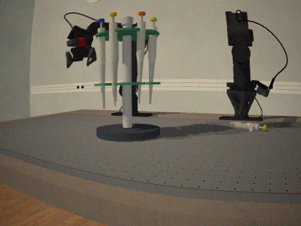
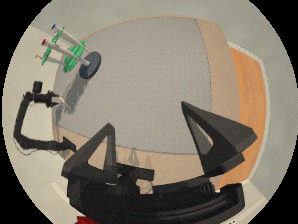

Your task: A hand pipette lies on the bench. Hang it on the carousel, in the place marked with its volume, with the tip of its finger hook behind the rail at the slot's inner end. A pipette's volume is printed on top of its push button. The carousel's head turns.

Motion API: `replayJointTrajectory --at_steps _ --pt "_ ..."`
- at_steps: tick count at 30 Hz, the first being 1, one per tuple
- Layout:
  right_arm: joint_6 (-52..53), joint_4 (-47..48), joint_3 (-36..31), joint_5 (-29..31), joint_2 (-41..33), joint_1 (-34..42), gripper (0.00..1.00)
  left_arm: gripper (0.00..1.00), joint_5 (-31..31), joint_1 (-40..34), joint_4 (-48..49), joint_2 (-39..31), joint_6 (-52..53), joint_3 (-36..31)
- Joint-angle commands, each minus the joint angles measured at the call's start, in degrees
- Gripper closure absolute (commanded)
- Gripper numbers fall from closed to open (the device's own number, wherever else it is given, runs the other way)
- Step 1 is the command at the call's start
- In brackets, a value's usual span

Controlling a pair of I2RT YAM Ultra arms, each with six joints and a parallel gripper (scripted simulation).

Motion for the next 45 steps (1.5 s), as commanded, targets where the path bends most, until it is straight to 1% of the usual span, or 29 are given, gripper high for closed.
replayJointTrajectory --at_steps 1,9,10,12,14,15,17,20,21,23,27,29,31,32,41,42,45 --pt "-0.68 0.77 0.89 -1.33 -0.32 -0.54 0.0 0.46 -0.69 0.78 1.27 0.91 0.28 -1.23" --pt "-0.68 0.77 0.89 -1.33 -0.32 -0.54 0.0 0.46 -0.72 0.79 3.6 0.67 0.28 -2.86" --pt "-0.68 0.77 0.89 -1.33 -0.32 -0.54 0.0 0.46 -0.72 0.8 3.92 1.16 0.28 -2.31" --pt "-0.68 0.77 0.89 -1.33 -0.32 -0.54 0.0 0.46 -0.71 0.79 4.45 1.81 0.28 -3.54" --pt "-0.68 0.77 0.89 -1.33 -0.32 -0.54 0.0 0.46 -0.71 0.79 4.45 1.81 0.28 -3.54" --pt "-0.68 0.77 0.89 -1.33 -0.32 -0.54 0.0 0.46 -0.73 0.8 4.8 1.61 0.28 -1.58" --pt "-0.68 0.77 0.89 -1.33 -0.32 -0.54 0.0 0.46 -0.71 0.79 5.34 1.61 0.28 -4.1" --pt "-0.68 0.77 0.89 -1.33 -0.32 -0.54 0.0 0.46 -0.7 0.79 6.21 2.35 0.27 -4.75" --pt "-0.68 0.77 0.89 -1.33 -0.32 -0.54 0.0 0.46 -0.71 0.8 6.54 2.46 0.28 -4.06" --pt "-0.68 0.77 0.89 -1.33 -0.32 -0.54 0.0 0.46 -0.71 0.79 7.06 2.64 0.27 -5.32" --pt "-0.68 0.77 0.89 -1.33 -0.32 -0.54 0.0 0.46 -0.72 0.8 8.27 3.08 0.28 -5.19" --pt "-0.68 0.77 0.89 -1.33 -0.32 -0.54 0.0 0.46 -0.72 0.79 8.8 2.64 0.27 -6.35" --pt "-0.68 0.77 0.89 -1.33 -0.32 -0.54 0.0 0.46 -0.72 0.79 8.8 2.64 0.27 -6.35" --pt "-0.68 0.77 0.89 -1.33 -0.32 -0.54 0.0 0.46 -0.74 0.8 8.91 2.39 0.27 -4.06" --pt "-0.68 0.77 0.89 -1.33 -0.32 -0.54 0.0 0.46 -0.73 0.8 8.96 2.39 0.25 -4.11" --pt "-0.68 0.77 0.89 -1.33 -0.32 -0.54 0.0 0.46 -0.22 0.23 8.26 2.37 0.08 -5.22" --pt "-0.68 0.77 0.89 -1.33 -0.32 -0.54 0.0 0.46 -0.22 0.23 8.26 2.37 0.08 -5.22"
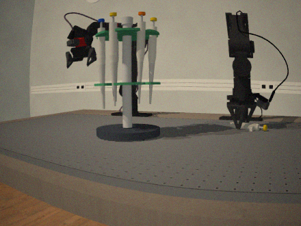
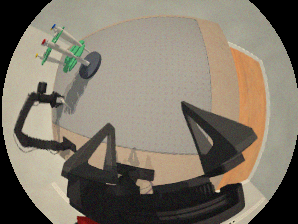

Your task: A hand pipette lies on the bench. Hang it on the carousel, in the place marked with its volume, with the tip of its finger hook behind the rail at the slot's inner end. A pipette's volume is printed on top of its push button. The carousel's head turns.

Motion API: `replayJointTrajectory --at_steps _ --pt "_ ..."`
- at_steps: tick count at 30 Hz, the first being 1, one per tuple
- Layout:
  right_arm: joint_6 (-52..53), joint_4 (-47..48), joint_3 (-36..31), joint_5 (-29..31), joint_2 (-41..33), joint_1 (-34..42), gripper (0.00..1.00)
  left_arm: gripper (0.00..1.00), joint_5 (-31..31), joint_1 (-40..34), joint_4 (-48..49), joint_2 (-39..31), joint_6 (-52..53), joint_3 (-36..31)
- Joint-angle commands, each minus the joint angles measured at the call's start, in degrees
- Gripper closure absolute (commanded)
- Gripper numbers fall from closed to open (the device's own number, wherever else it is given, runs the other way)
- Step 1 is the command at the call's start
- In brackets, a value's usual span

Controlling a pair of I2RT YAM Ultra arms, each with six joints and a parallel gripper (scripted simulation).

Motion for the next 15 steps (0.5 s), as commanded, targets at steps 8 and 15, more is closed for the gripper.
replayJointTrajectory --at_steps 8,15 --pt "-0.68 0.77 0.89 -1.33 -0.32 -0.54 0.0 0.88 -0.69 0.8 1.06 -0.31 0.24 1.49" --pt "-0.68 0.77 0.89 -1.33 -0.32 -0.54 0.0 0.88 -0.68 0.8 1.07 -0.3 0.22 1.47"
